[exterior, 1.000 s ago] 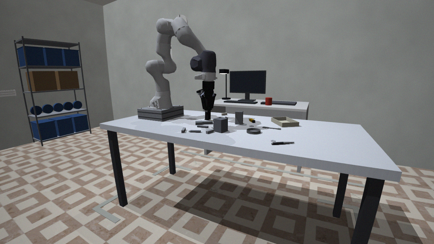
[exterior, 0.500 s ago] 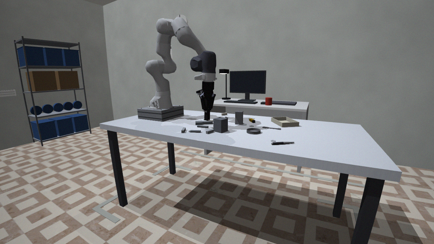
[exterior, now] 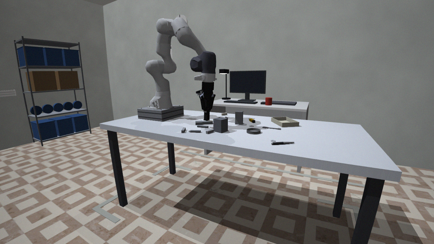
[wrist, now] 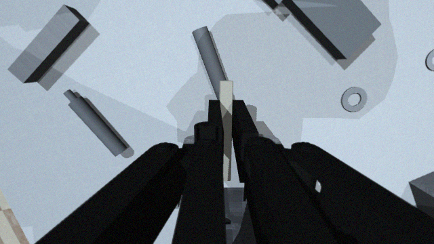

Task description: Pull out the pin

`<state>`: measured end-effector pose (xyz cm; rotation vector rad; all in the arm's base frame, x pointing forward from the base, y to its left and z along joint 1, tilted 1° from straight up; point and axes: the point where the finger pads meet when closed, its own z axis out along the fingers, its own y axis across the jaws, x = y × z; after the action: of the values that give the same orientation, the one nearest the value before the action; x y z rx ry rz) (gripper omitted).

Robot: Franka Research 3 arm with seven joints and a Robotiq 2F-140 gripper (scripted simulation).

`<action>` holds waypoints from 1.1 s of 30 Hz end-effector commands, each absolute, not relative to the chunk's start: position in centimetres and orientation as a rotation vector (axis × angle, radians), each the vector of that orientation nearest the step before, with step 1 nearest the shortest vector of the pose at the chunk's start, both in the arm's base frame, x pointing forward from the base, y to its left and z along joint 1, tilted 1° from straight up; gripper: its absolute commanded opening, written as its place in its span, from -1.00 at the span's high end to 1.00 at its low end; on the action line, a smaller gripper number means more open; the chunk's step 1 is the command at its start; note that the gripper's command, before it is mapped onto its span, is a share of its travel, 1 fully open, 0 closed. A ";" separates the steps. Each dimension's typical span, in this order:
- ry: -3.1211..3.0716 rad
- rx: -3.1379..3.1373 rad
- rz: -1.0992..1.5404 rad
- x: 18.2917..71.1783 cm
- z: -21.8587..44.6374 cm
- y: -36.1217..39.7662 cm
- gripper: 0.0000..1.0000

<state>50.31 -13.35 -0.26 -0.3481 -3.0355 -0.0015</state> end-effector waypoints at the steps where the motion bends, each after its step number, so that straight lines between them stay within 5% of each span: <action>1: -3.034 -0.345 -0.005 50.2 -0.2 -13.2 0.80; 33: -3.038 -0.340 0.001 47.3 -0.2 -14.6 0.80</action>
<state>47.41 -14.18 -0.35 -0.3534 -3.0268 -0.0022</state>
